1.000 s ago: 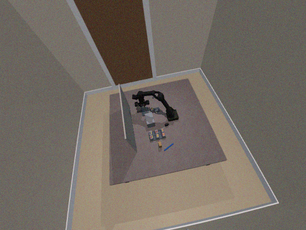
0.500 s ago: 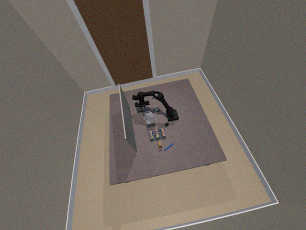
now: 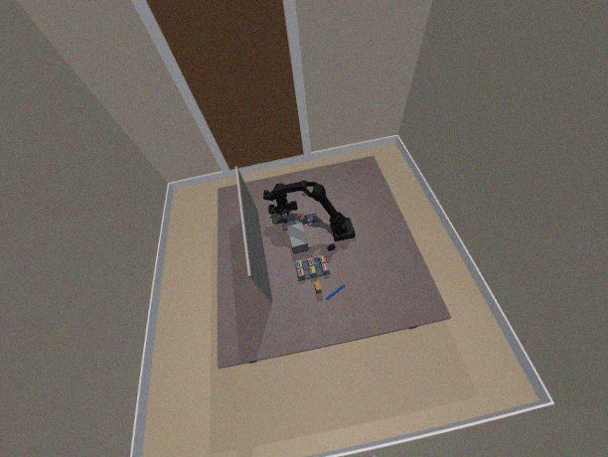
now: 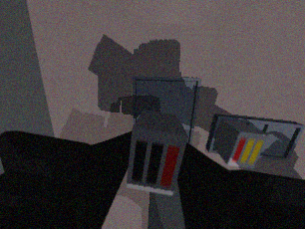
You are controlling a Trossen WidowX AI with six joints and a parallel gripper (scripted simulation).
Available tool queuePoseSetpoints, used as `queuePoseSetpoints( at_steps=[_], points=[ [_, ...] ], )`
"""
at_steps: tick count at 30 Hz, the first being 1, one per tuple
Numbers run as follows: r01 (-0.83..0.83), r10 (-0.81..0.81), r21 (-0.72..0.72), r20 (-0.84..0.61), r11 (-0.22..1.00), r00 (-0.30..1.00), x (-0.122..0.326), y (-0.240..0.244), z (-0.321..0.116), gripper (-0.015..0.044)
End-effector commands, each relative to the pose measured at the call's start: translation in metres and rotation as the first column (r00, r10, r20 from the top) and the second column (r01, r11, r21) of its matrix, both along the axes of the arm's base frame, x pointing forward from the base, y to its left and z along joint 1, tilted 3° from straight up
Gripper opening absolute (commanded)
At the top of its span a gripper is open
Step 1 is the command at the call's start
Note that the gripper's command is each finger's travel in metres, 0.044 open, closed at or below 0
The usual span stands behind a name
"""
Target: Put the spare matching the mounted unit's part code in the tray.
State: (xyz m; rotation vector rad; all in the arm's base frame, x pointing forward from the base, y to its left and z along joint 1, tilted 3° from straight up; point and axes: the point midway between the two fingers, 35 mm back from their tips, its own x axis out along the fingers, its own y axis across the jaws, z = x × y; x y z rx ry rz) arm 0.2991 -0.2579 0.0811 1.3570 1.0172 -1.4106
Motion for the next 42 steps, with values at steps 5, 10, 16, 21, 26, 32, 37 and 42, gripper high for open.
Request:
queuePoseSetpoints(
  at_steps=[5, 10, 16, 21, 26, 32, 37, 42],
  points=[
    [-0.004, 0.004, 0.0, -0.005, 1.0, 1.0, -0.001, 0.0, -0.008, 0.0],
    [-0.004, 0.004, 0.0, -0.005, 1.0, 1.0, -0.002, 0.0, -0.012, 0.0],
    [-0.004, 0.004, 0.0, -0.005, 1.0, 1.0, -0.002, 0.0, -0.017, 0.0],
    [-0.004, 0.004, 0.0, -0.005, 1.0, 1.0, -0.002, 0.0, -0.021, 0.0],
    [-0.004, 0.004, 0.0, -0.005, 1.0, 1.0, -0.003, 0.0, -0.025, 0.0],
    [-0.004, 0.004, 0.0, -0.005, 1.0, 1.0, -0.003, 0.0, -0.03, 0.0],
    [-0.004, 0.004, 0.0, -0.005, 1.0, 1.0, -0.004, 0.0, -0.034, 0.0],
    [-0.004, 0.004, 0.0, -0.006, 1.0, 1.0, -0.004, 0.0, -0.038, 0.0]
  ],
)
